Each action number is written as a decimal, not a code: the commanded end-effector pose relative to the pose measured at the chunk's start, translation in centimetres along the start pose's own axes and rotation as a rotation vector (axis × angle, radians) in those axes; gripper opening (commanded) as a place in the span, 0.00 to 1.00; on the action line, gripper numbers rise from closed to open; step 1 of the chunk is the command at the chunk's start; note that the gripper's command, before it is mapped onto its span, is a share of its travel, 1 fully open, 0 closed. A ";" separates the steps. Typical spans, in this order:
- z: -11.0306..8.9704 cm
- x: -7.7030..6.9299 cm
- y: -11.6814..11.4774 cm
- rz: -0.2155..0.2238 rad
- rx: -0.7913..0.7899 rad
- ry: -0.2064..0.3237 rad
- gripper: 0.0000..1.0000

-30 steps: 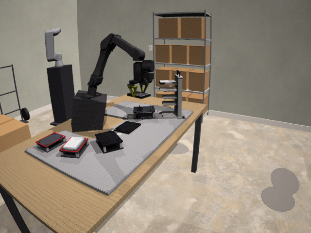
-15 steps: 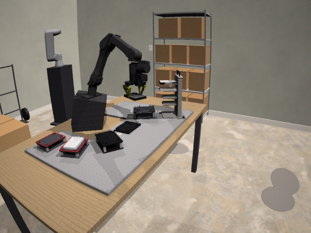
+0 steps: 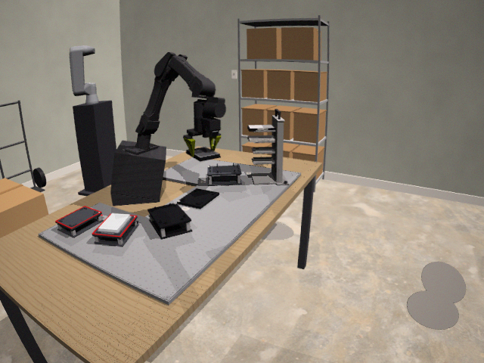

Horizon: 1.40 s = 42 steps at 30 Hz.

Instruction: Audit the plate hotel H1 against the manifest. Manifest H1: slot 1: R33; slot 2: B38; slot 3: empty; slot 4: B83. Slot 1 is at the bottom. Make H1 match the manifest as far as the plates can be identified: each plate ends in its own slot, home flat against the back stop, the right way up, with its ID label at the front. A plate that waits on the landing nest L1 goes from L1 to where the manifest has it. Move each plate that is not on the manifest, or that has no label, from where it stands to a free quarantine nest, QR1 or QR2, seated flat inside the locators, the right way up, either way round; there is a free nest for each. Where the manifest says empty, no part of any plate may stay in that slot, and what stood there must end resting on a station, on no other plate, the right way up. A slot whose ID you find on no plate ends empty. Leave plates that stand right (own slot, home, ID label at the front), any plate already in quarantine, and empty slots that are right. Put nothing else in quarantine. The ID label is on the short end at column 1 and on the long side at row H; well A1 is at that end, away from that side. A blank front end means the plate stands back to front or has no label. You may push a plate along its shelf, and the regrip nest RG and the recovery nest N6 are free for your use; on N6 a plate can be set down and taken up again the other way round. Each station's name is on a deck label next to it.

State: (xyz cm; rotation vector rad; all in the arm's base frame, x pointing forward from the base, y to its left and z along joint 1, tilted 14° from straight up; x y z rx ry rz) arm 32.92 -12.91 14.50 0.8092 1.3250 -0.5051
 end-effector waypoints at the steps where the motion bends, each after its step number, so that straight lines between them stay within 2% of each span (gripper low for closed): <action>1: 1.5 -0.8 -0.6 0.018 -0.017 -0.028 0.86; 4: 1.6 -0.8 -0.9 0.017 -0.017 -0.026 0.86; 5: 1.7 -1.5 -1.0 0.023 -0.020 -0.042 0.86; 6: 1.9 -0.8 -1.5 0.014 -0.015 -0.020 0.86; 33: 6.7 -0.8 -8.4 0.014 -0.015 -0.020 0.86; 34: 6.7 -0.8 -8.7 0.014 0.002 -0.020 0.86; 35: 6.7 -1.4 -8.9 0.017 0.015 -0.037 0.86; 36: 6.1 -1.1 -9.4 0.015 0.041 -0.024 0.86; 42: 6.2 -0.9 -10.8 0.017 0.111 -0.032 0.86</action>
Point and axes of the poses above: the point where the finger pads meet when closed, its own x axis out along the fingers, its own y axis across the jaws, z = x × y, the point moved 5 cm from there along -x, back along the fingers, and after that the axes turned 8 degrees about x, right-handed, at the moved point
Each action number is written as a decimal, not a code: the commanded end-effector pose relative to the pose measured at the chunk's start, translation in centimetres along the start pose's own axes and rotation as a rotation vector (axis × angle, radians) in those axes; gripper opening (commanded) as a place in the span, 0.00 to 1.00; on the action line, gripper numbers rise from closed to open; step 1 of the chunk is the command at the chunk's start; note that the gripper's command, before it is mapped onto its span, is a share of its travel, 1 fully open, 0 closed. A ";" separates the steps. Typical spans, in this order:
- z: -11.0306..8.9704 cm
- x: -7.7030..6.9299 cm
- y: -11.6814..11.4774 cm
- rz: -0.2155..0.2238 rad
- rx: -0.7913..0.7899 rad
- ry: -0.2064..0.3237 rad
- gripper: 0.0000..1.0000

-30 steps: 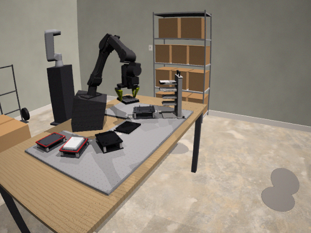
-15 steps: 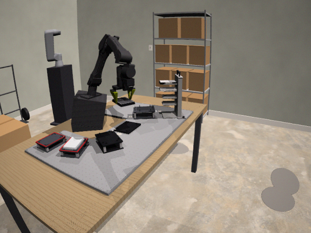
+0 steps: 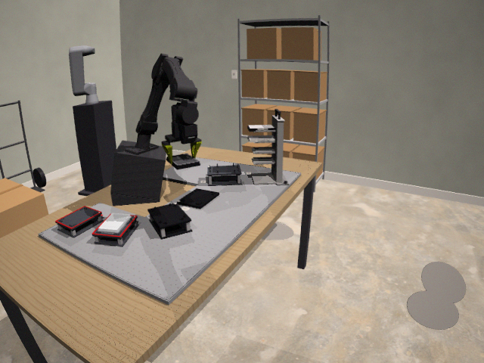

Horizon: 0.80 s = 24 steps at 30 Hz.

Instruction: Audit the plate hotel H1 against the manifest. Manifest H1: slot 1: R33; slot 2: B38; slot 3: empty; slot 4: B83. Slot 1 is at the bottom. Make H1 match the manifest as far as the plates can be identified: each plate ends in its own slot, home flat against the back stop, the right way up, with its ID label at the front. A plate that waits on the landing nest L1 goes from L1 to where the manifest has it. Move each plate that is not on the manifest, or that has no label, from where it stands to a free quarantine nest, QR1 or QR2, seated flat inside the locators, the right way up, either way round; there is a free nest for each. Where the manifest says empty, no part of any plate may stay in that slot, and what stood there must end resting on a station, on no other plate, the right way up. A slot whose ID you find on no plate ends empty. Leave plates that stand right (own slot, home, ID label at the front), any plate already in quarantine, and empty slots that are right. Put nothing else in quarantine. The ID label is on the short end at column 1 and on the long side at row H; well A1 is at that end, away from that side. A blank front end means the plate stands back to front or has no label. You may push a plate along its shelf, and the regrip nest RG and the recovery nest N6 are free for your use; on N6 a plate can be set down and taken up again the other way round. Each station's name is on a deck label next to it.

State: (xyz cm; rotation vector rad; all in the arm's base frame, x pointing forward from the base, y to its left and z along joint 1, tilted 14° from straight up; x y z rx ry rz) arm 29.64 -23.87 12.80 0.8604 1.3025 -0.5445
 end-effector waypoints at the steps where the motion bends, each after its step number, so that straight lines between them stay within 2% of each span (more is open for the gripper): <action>1: 0.1 -0.6 -1.3 0.009 0.067 -0.023 0.86; 4: 0.4 -0.4 -2.3 0.008 0.117 -0.022 0.86; 8: 0.1 0.5 -3.9 0.004 0.192 0.011 0.86; 13: 0.2 0.4 -4.9 0.005 0.241 0.008 0.86; 14: 0.2 -0.3 -5.0 0.007 0.254 -0.008 0.86; 18: 0.4 0.3 -6.5 0.003 0.324 0.005 0.86; 24: 0.7 0.1 -8.5 0.005 0.423 -0.001 0.86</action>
Point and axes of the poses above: the point where the finger pads meet when closed, its own x axis out along the fingers, its own y axis across the jaws, z = x × y, the point moved 5 cm from there along -x, back along the fingers, and after that the axes turned 8 degrees about x, right-handed, at the moved point
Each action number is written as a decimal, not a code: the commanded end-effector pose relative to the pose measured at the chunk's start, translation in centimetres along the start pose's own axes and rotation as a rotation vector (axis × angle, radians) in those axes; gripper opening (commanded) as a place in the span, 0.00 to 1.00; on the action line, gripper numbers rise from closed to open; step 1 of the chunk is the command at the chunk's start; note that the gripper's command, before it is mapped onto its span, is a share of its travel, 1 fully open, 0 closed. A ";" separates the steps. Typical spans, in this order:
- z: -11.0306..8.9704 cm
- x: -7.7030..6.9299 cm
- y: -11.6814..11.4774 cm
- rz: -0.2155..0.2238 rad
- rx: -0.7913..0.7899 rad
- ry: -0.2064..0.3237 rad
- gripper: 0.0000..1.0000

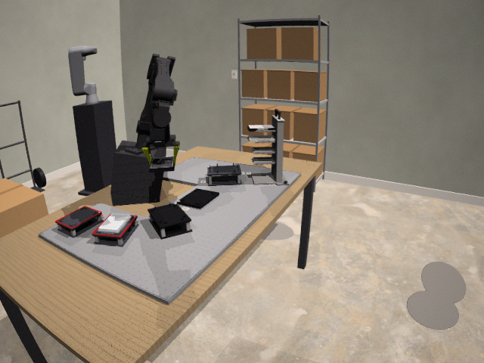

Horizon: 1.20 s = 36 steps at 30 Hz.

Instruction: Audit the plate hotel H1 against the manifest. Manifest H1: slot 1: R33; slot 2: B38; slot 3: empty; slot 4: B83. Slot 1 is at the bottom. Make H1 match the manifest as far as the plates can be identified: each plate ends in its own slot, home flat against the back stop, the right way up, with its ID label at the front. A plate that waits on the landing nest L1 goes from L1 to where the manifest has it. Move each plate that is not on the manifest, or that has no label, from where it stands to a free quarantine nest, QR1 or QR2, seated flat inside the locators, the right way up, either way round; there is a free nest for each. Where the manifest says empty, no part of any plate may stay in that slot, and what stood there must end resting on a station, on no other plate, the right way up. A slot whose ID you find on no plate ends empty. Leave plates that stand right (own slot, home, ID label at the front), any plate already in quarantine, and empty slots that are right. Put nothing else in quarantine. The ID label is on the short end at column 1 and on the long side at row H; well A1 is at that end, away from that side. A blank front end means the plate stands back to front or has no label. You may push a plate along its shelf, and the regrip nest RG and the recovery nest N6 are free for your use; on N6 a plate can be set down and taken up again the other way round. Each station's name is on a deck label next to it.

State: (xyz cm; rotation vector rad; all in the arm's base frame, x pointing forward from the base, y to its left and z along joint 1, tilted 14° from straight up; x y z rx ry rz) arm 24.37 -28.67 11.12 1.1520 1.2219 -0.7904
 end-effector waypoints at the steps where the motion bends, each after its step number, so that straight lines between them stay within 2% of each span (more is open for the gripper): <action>1: 0.7 0.1 -1.3 0.005 0.083 -0.003 0.86; 6: 1.6 -0.5 -2.0 0.011 0.107 -0.021 0.86; 7: 1.7 -1.2 -2.1 0.017 0.093 -0.039 0.86; 9: 1.9 -0.5 -2.9 0.010 0.096 -0.018 0.86; 21: 3.4 -0.5 -6.7 0.004 0.098 -0.010 0.86; 24: 3.5 -0.8 -7.0 0.005 0.096 -0.019 0.86; 25: 3.6 -0.5 -7.4 0.003 0.098 -0.009 0.86; 36: 5.1 -0.5 -10.8 -0.001 0.099 -0.010 0.86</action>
Point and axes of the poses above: the point where the finger pads meet when closed, its own x axis out along the fingers, its own y axis across the jaws, z = x × y, the point moved 5 cm from there along -x, back along the fingers, and after that the axes turned 8 degrees about x, right-handed, at the moved point
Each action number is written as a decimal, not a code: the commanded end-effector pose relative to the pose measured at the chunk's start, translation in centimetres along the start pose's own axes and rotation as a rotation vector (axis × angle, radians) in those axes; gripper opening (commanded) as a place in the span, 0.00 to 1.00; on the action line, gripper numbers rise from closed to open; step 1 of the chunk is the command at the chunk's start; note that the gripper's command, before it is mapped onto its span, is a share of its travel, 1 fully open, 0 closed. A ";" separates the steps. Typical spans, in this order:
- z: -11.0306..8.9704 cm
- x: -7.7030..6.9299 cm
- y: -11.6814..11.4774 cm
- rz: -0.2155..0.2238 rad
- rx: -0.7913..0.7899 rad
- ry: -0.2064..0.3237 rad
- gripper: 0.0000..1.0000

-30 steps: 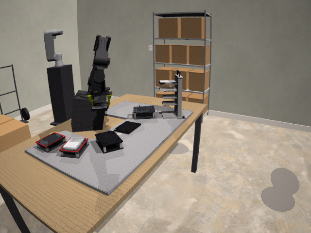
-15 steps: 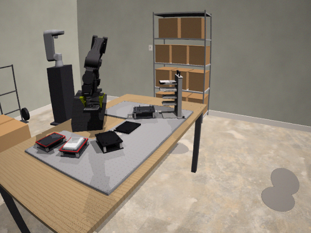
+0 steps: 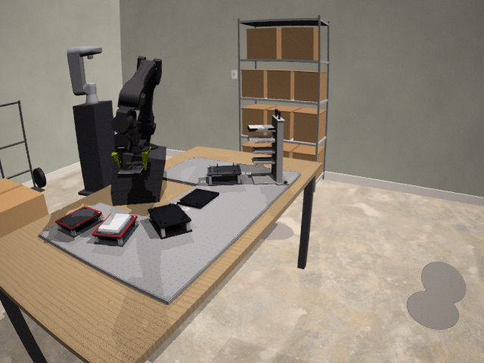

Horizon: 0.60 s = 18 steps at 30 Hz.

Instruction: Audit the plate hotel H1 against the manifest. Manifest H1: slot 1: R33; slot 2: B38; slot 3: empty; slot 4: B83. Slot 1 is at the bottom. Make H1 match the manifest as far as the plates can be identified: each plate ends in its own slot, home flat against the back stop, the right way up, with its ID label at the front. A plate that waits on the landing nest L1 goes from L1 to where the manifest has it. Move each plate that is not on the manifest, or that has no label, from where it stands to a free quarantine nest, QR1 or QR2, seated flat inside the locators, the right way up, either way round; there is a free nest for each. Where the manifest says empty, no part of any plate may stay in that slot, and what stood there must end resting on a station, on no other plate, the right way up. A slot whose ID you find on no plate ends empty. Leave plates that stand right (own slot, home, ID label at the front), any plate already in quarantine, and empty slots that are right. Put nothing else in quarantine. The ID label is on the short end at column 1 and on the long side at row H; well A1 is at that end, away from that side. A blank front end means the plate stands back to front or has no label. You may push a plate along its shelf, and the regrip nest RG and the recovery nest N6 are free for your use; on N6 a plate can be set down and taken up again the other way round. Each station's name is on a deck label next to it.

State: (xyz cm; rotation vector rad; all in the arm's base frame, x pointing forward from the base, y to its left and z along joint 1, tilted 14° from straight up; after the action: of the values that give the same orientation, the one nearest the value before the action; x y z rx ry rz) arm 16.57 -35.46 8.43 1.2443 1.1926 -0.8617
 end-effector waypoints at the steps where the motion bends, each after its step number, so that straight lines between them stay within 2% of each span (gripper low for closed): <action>1: 1.0 -0.7 -1.2 -0.003 -0.011 -0.015 0.86; 12: 2.5 -0.7 -3.9 -0.004 -0.011 -0.015 0.86; 14: 2.4 -0.8 -4.5 -0.004 0.047 -0.019 0.86; 15: 1.7 -0.7 -4.9 -0.005 0.073 -0.009 0.86; 18: 1.9 -0.8 -5.9 -0.003 0.138 -0.028 0.86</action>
State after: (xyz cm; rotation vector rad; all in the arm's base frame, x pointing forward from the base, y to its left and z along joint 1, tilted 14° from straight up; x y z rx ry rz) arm 12.39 -38.16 7.32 1.2980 1.1675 -0.9100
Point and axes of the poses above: the point where the finger pads meet when closed, its own x axis out along the fingers, its own y axis across the jaws, z = x × y, the point moved 5 cm from there along -x, back along the fingers, and after that the axes turned 8 degrees about x, right-handed, at the moved point
